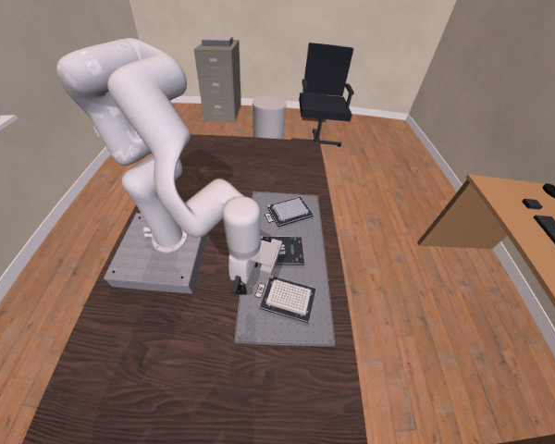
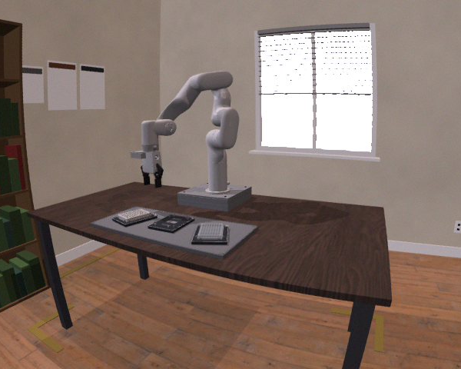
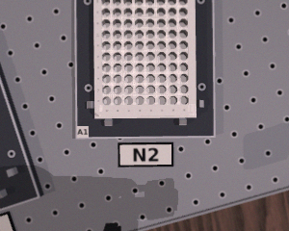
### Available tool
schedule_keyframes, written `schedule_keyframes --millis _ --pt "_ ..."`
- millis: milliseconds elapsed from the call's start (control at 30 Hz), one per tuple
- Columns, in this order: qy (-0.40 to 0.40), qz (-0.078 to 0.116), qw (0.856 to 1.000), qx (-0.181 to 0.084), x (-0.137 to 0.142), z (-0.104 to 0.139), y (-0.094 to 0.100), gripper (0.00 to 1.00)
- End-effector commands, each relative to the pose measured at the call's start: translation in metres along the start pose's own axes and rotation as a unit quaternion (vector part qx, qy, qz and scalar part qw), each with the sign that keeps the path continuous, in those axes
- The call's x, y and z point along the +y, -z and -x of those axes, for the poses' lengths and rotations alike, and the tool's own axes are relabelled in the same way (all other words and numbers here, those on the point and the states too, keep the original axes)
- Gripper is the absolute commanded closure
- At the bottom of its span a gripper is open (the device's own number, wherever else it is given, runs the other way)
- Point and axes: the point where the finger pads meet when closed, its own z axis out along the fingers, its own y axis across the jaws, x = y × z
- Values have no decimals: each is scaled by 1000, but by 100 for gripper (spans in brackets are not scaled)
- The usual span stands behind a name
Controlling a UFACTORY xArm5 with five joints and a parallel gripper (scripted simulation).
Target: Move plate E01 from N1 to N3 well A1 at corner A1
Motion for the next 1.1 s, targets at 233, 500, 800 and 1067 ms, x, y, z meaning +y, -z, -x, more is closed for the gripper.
schedule_keyframes --millis 233,500,800,1067 --pt "67 3 998 1 -20 2 1 0" --pt "166 3 986 0 -49 6 1 0" --pt "311 3 950 0 -94 12 0 0" --pt "341 3 940 0 -124 17 0 0"
